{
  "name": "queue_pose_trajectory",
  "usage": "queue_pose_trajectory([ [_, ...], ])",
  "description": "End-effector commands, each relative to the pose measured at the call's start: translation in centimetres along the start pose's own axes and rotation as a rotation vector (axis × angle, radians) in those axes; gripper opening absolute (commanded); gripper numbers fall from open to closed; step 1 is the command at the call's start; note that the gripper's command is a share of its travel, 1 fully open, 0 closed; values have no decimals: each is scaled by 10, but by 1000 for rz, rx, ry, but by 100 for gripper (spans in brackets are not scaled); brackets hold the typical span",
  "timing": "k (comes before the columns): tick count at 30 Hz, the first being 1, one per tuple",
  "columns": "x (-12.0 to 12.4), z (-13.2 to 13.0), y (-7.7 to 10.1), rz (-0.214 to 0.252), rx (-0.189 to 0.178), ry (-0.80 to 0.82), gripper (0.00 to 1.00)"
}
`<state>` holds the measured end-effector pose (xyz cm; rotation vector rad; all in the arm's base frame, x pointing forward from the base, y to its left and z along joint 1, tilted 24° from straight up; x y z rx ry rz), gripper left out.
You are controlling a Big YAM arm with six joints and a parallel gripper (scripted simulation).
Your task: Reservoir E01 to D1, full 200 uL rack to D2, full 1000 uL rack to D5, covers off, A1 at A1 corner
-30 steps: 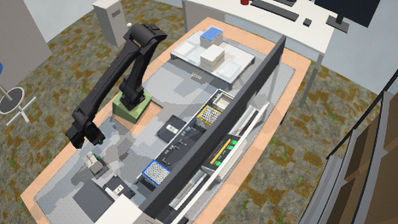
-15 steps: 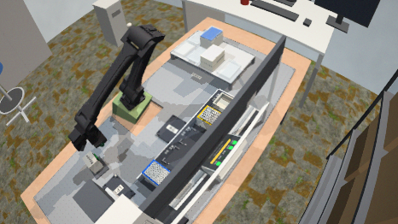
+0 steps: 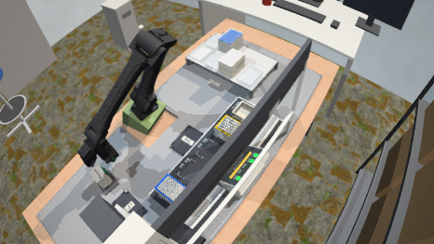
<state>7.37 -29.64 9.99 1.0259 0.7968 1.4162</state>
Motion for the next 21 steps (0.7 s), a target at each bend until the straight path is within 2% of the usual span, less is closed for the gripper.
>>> queue_pose_trajectory([
  [1,-4,2,-6,-9,-5,-10,0],
  [6,-4,2,-11,-9,-5,-10,0],
  [7,-22,8,1,-55,-15,-3,0],
  [11,-4,2,-20,-9,-5,-10,0],
  [14,-3,2,-25,-9,-5,-10,0],
  [16,-16,4,-16,-40,-13,-11,0],
  [21,-12,4,-14,-37,-10,-2,0],
])
Point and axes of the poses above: the point where the finger pads meet when closed, its own y axis back along the fingers, its own z axis across the jaws, x = y × z, the point moved 9 cm from there along y, back along the fingers, and after that the axes turned 2 degrees about -y, right-handed, at the moved point
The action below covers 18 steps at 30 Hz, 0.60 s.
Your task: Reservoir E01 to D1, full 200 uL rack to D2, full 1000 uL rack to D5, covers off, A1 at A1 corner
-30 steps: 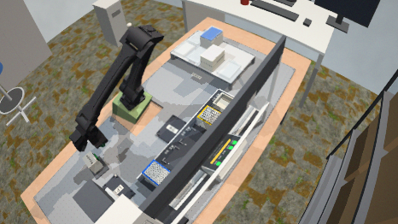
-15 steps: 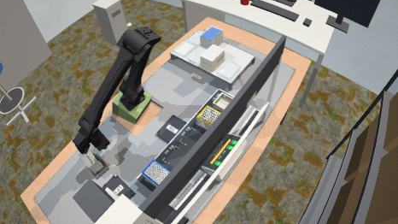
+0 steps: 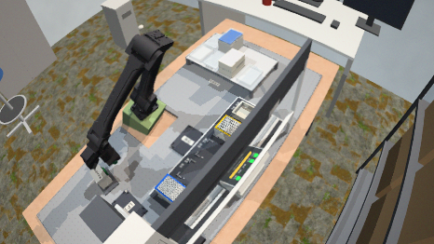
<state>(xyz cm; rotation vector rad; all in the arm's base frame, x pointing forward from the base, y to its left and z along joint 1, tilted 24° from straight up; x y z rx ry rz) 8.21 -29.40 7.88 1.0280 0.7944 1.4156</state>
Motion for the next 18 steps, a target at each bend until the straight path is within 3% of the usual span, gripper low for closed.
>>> queue_pose_trajectory([
  [1,-11,5,9,-38,-10,1,0],
  [6,-28,4,13,-60,-16,-15,0],
  [18,-43,5,12,-41,-11,5,0],
])
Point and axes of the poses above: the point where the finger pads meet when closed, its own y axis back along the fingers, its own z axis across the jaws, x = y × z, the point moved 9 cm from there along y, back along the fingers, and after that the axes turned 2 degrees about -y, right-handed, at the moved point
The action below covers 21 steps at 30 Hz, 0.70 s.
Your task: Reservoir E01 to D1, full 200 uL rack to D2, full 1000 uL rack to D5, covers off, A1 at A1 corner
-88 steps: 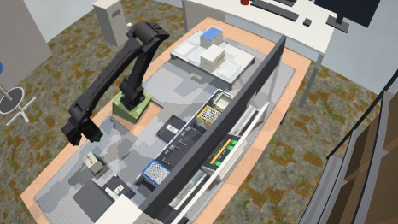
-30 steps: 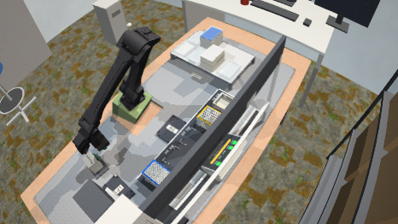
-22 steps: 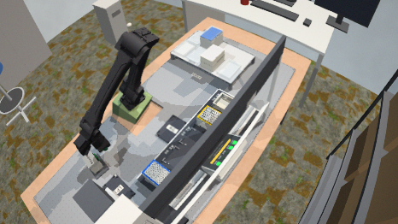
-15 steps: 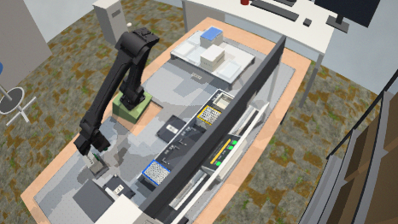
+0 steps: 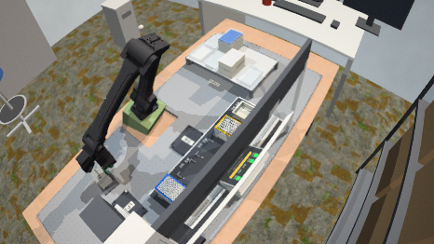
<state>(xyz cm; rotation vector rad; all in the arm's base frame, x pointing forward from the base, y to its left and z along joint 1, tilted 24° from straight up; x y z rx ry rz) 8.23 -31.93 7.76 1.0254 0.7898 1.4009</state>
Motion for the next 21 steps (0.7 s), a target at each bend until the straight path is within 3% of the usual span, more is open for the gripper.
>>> queue_pose_trajectory([
  [1,-18,3,10,-29,-8,14,0],
  [2,-13,-1,6,-14,-4,4,0],
  [12,-34,3,10,-28,-7,13,0],
  [14,-23,0,1,2,0,7,0],
  [21,-36,5,10,-31,-7,18,0],
])
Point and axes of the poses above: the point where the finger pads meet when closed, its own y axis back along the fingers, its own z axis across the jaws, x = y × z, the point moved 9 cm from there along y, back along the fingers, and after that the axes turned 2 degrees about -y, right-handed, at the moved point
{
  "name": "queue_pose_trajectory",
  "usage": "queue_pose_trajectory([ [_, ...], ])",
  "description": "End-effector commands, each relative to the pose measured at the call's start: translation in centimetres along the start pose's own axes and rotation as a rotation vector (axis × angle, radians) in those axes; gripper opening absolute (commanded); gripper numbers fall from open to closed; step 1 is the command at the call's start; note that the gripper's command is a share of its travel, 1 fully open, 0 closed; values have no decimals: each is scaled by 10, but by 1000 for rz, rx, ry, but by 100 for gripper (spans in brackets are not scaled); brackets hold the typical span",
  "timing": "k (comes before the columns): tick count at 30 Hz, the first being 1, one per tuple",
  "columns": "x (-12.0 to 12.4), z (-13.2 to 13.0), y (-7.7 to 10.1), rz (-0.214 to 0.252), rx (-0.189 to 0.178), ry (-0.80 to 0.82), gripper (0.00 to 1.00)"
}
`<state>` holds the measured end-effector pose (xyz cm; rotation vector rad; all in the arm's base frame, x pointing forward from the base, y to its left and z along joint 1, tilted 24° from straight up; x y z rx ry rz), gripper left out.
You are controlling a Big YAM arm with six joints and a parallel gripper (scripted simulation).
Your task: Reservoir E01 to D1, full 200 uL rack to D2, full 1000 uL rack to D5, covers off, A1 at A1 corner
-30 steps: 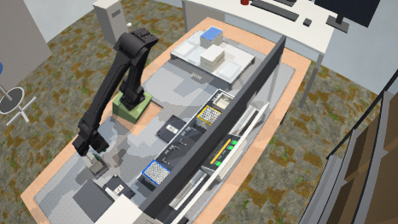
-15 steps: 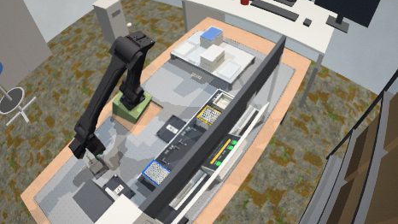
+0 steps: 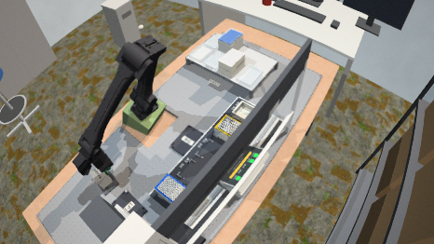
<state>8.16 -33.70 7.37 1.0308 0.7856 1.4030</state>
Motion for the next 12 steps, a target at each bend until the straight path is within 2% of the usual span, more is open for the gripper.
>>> queue_pose_trajectory([
  [1,-19,4,11,-34,-7,20,0],
  [5,-17,2,9,-26,-6,13,0],
  [12,-24,3,12,-41,-9,17,0],
])
Point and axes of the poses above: the point where the finger pads meet when closed, its own y axis back along the fingers, its own z axis across the jaws, x = y × z, the point moved 9 cm from there along y, back along the fingers, and after that the axes turned 2 degrees about -y, right-handed, at the moved point
